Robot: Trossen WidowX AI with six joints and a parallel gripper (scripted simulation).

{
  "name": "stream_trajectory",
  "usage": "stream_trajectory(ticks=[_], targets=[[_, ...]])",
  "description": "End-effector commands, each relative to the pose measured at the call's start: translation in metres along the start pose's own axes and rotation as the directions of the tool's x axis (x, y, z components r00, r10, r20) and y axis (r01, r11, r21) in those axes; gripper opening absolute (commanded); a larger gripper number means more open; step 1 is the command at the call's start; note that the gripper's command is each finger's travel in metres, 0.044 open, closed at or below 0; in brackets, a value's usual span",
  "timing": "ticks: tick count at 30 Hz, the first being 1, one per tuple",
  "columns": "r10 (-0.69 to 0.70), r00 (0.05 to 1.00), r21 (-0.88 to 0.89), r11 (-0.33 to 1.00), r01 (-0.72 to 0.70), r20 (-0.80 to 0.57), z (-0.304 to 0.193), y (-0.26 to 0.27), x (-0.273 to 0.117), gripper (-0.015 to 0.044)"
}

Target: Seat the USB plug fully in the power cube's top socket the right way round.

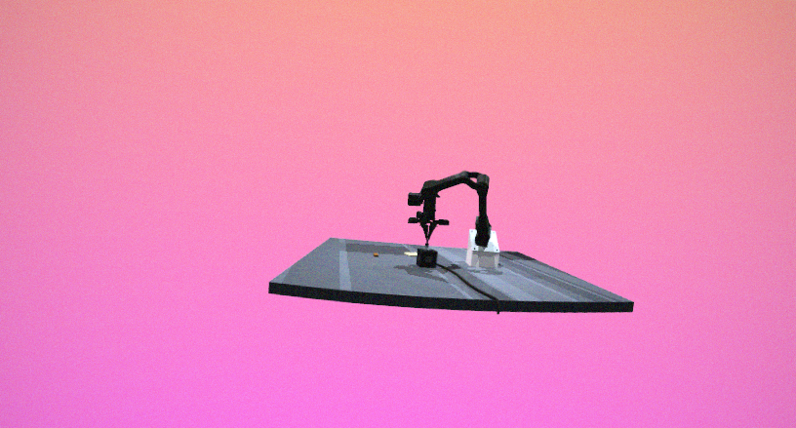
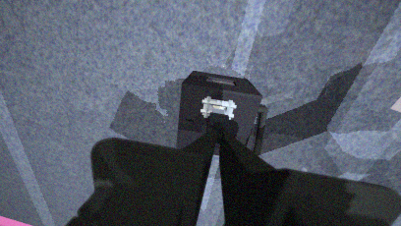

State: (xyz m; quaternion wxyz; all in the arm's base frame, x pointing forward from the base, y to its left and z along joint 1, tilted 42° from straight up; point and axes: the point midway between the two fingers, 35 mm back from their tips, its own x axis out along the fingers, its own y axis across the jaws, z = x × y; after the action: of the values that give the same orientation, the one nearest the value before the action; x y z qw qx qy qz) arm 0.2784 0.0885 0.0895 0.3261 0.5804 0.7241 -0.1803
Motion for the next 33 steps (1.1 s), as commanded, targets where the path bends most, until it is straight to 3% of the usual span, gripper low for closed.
stream_trajectory(ticks=[1,33], targets=[[0.003,1.000,-0.002,1.000,-0.003,-0.003,-0.0001,0.0003,0.0007,0.0000],[0.003,1.000,-0.002,1.000,-0.003,-0.003,0.0002,0.0004,0.0045,0.0000]])
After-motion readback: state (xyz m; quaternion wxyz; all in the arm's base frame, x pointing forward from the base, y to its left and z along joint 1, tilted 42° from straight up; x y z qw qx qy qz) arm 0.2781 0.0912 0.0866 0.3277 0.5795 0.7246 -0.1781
